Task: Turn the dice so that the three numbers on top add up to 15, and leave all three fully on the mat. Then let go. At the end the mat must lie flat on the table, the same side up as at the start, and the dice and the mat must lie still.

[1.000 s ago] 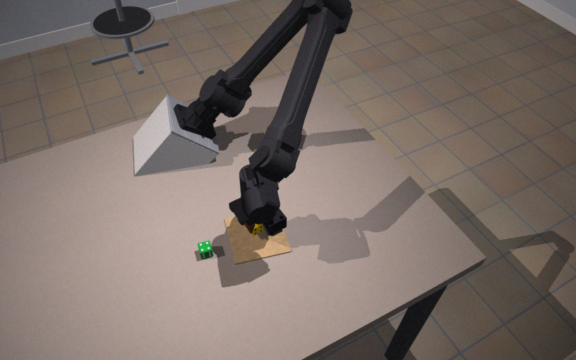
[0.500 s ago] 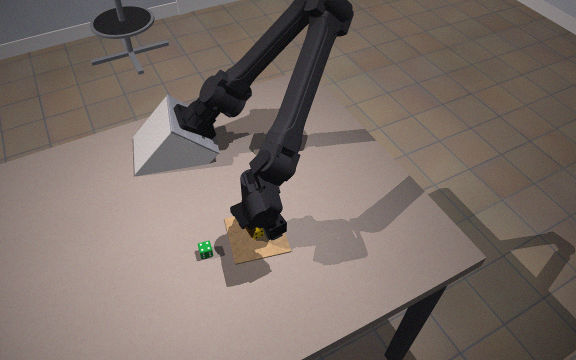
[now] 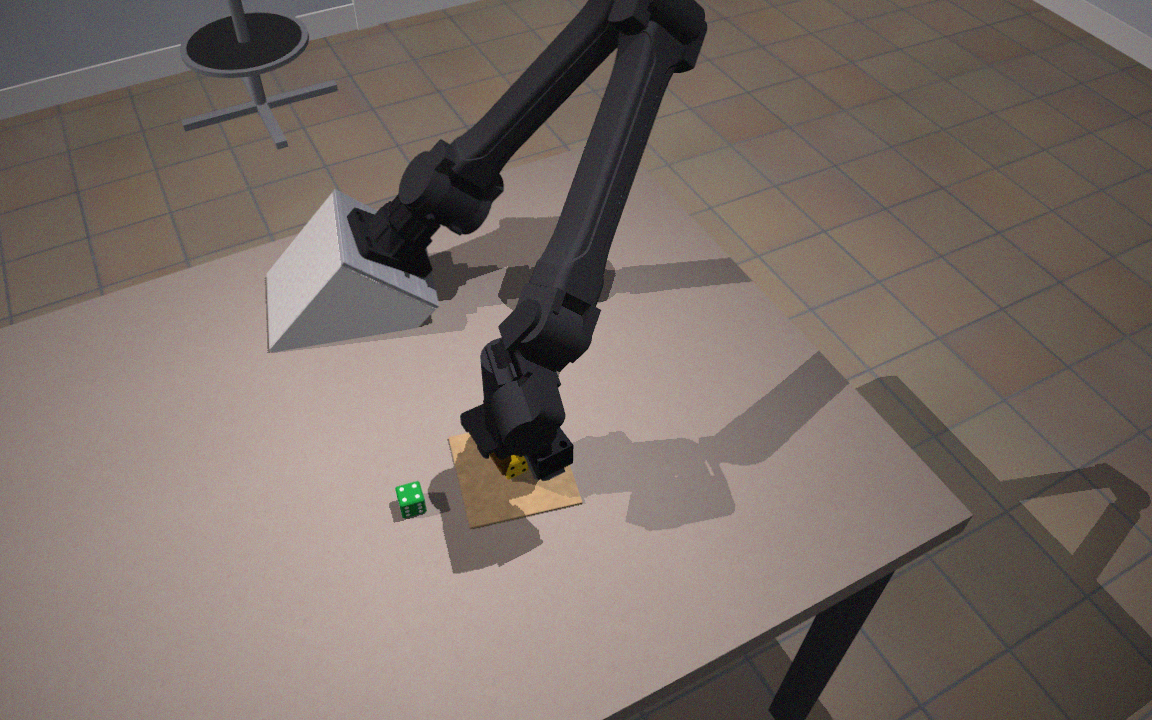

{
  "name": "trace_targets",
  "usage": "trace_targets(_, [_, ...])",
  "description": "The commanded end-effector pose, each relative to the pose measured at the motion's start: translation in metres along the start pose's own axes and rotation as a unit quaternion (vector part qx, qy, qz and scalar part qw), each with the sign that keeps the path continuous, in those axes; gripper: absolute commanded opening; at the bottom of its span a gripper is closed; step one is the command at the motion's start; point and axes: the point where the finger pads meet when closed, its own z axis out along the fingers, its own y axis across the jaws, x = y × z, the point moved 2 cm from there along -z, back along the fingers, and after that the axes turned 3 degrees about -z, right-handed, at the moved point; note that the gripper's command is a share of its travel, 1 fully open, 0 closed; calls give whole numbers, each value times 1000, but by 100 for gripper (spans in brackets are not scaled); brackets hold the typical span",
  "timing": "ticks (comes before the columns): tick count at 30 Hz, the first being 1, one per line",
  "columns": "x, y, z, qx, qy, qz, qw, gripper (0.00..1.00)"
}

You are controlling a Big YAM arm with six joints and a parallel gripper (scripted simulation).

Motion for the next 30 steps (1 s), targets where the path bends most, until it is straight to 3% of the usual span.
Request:
trace_targets(1, [-1,0,4,-3,4,6,1000,26])
trace_targets(30, [-1,2,5,-3,5,7,1000,26])
